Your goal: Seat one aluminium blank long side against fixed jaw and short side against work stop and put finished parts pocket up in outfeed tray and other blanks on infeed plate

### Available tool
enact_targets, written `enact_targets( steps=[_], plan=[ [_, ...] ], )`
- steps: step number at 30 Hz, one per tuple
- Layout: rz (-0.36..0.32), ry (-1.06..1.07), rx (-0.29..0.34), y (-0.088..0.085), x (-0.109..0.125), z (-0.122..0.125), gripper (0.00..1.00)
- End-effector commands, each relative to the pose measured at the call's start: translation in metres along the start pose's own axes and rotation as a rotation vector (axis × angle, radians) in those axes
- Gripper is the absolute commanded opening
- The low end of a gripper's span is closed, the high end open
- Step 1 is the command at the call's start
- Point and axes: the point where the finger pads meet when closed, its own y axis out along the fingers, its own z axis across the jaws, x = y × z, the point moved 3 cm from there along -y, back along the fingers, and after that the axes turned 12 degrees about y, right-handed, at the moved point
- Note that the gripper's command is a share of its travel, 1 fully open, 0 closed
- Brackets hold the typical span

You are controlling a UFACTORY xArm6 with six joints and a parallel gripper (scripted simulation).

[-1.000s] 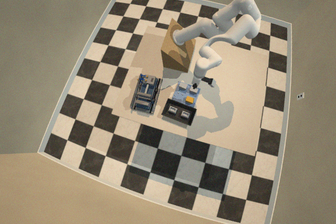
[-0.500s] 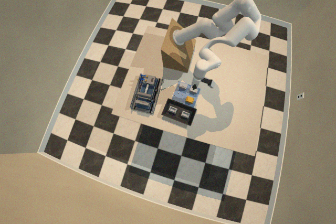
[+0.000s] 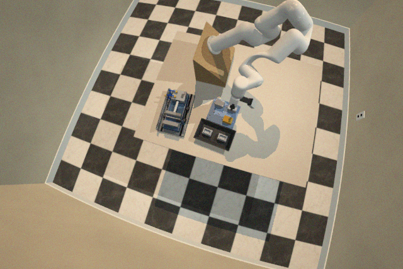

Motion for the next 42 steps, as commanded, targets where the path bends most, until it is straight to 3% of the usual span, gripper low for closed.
enact_targets(
  steps=[1,18,42],
  plan=[
    [0.004,-0.002,0.004,0.023,-0.002,0.002,0.69],
    [0.004,-0.002,0.004,0.06,-0.002,0.002,0.69],
    [0.004,-0.002,0.004,0.065,-0.002,0.002,0.69]
  ],
)
